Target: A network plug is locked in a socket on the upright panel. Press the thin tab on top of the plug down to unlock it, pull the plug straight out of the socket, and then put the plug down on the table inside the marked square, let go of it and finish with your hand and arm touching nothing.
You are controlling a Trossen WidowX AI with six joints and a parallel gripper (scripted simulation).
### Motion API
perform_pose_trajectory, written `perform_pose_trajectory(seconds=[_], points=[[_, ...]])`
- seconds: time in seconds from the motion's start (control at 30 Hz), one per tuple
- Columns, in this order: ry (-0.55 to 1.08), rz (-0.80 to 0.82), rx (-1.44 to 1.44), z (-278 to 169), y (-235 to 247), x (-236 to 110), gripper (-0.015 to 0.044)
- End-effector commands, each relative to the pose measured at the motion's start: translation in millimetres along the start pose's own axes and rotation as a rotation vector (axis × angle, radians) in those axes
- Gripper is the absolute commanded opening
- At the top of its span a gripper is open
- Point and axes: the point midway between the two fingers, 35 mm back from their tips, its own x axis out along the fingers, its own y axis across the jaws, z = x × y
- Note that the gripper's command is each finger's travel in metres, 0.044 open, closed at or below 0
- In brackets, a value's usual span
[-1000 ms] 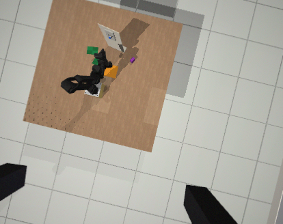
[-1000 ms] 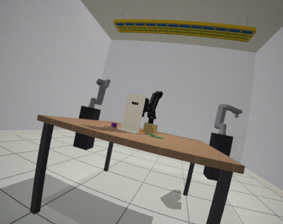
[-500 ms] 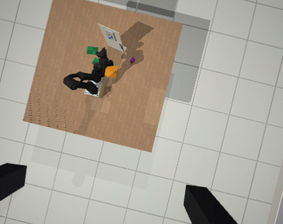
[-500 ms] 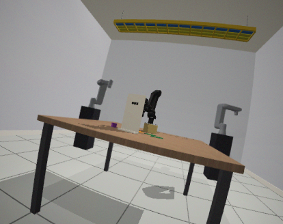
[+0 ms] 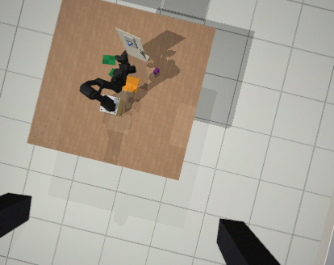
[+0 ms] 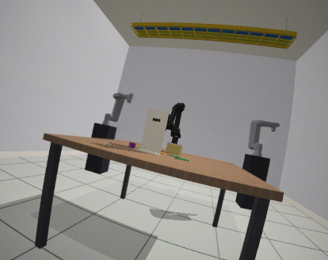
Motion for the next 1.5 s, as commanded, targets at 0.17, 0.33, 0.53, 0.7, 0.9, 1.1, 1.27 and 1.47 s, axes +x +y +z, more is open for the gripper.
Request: perform_pose_trajectory(seconds=[0.17, 0.33, 0.53, 0.7, 0.9, 1.1, 1.27, 1.47], points=[[-0.003, 0.008, 0.001, 5.3, 3.0, 15.2, 0.0156], [-0.003, 0.009, 0.000, 7.5, 3.5, 22.6, 0.0156], [-0.003, 0.010, 0.000, 9.9, 3.9, 31.4, 0.0156], [-0.003, 0.010, 0.000, 11.9, 4.0, 38.9, 0.0156], [-0.003, 0.011, 0.000, 14.0, 4.1, 47.8, 0.0156], [-0.003, 0.012, 0.000, 16.1, 3.9, 56.7, 0.0156], [-0.003, 0.012, 0.000, 16.6, 3.9, 58.9, 0.0149], [-0.003, 0.012, 0.000, 16.6, 3.9, 58.9, 0.0109]])
